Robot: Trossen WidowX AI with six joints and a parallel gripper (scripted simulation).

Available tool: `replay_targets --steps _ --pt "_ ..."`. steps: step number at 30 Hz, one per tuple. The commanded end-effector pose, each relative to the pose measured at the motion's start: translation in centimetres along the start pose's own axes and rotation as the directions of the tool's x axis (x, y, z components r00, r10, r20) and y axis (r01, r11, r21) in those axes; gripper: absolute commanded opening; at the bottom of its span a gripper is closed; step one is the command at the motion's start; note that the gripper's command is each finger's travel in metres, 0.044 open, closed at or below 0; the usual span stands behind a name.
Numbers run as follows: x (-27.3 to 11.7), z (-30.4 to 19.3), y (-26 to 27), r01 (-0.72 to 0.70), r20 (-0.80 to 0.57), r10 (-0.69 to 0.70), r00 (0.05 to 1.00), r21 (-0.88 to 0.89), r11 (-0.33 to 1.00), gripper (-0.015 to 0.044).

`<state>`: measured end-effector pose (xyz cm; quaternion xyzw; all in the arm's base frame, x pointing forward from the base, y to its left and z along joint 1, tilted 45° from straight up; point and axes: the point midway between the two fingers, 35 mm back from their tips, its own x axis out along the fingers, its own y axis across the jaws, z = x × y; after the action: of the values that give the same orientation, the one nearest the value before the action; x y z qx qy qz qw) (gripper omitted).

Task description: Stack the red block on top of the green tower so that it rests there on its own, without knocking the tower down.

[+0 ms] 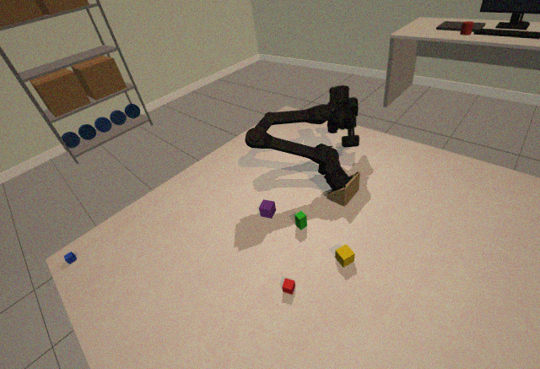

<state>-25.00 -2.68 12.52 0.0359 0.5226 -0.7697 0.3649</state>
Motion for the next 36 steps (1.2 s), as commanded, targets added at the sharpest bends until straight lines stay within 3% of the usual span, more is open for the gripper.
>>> replay_targets --steps 1,9,19,27,36 --pt "-1.0 -3.3 -1.1 0.018 -0.131 0.002 0.991 0.155 0.988 0.044" --pt "-4.5 -10.2 -2.2 0.146 -0.386 0.05 0.921 0.463 0.874 0.044" --pt "-10.9 -17.7 -1.3 0.408 -0.608 0.175 0.774 0.691 0.597 0.044" --pt "-17.1 -22.0 1.3 0.627 -0.7 0.305 0.645 0.714 0.313 0.044" --pt "-24.7 -24.7 5.9 0.829 -0.717 0.488 0.499 0.558 -0.028 0.044"
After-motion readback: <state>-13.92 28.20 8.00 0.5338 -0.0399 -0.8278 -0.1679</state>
